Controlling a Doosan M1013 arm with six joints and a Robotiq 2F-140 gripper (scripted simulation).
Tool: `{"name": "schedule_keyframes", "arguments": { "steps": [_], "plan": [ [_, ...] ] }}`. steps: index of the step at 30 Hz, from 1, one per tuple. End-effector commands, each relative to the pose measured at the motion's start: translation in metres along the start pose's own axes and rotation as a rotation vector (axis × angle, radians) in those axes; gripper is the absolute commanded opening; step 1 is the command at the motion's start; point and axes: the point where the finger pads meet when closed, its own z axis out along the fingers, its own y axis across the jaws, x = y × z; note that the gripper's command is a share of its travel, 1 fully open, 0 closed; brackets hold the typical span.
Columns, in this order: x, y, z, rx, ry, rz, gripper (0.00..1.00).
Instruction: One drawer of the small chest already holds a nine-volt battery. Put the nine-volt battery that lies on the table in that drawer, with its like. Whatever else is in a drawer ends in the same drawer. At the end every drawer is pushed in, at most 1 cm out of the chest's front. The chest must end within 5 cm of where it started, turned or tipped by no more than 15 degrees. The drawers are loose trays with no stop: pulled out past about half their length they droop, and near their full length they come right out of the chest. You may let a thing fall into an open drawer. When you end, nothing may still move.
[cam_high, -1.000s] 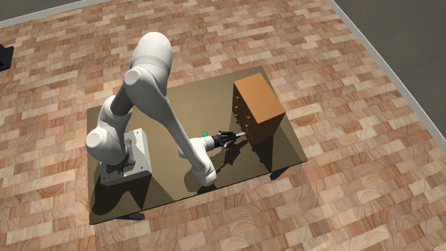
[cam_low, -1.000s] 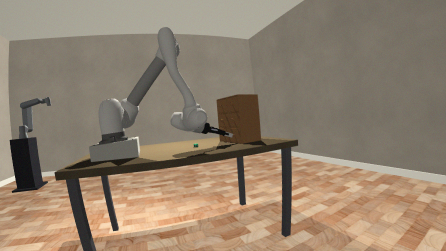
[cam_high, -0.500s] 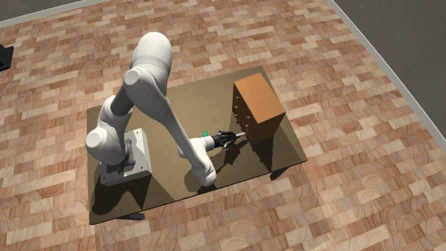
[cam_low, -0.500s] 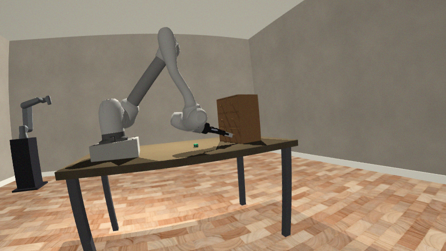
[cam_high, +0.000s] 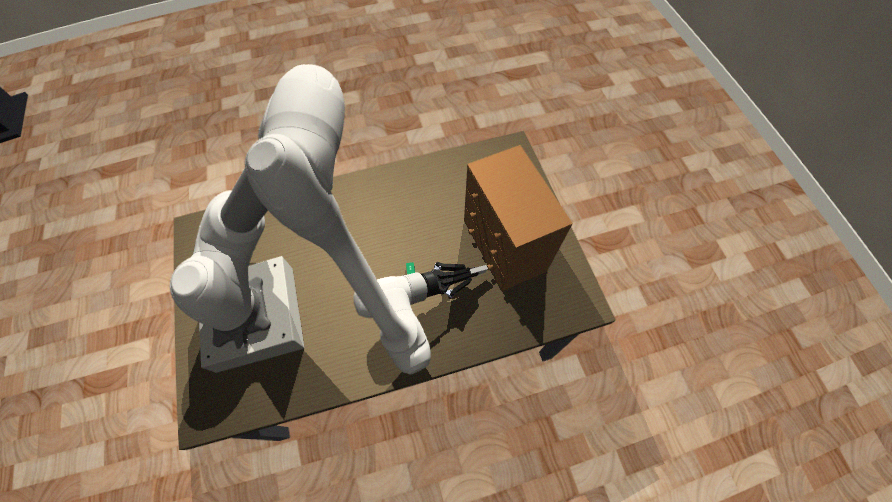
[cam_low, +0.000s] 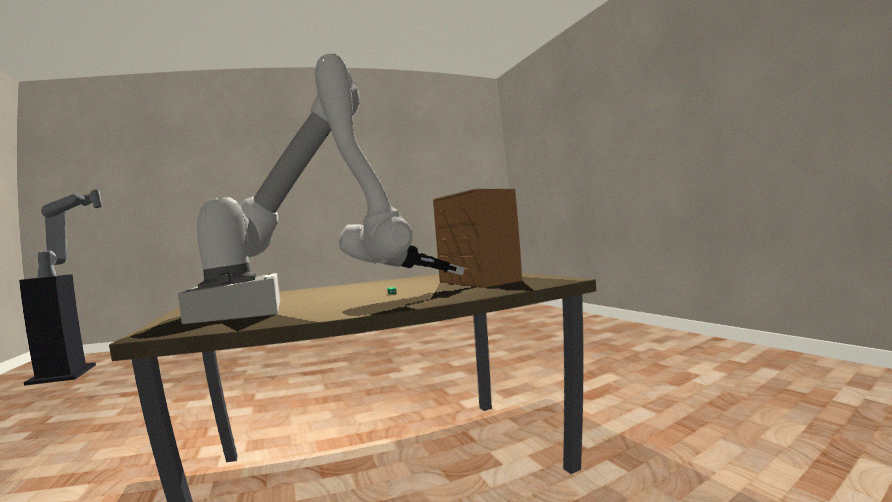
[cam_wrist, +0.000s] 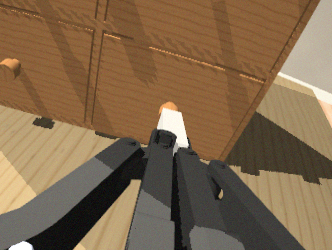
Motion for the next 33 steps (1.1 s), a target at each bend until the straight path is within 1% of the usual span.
{"name": "schedule_keyframes", "arguments": {
  "steps": [1,2,9,14,17,19,21,26,28,30,33],
  "plan": [
    [-0.003,0.0,-0.008,0.0,0.0,0.0,0.0],
    [-0.003,0.0,-0.008,0.0,0.0,0.0,0.0],
    [-0.014,0.0,-0.038,0.0,0.0,0.0,0.0],
    [-0.015,0.0,-0.042,0.0,0.0,0.0,0.0],
    [-0.009,0.0,-0.048,0.0,0.0,0.0,0.0],
    [-0.009,0.0,-0.048,0.0,0.0,0.0,0.0],
    [0.001,0.0,-0.059,0.0,0.0,0.0,0.0],
    [0.037,0.0,-0.098,0.0,0.0,0.0,0.0],
    [0.048,0.0,-0.111,0.0,0.0,0.0,0.0],
    [0.055,0.0,-0.118,0.0,0.0,0.0,0.0],
    [0.057,0.0,-0.121,0.0,0.0,0.0,0.0]
  ]
}}
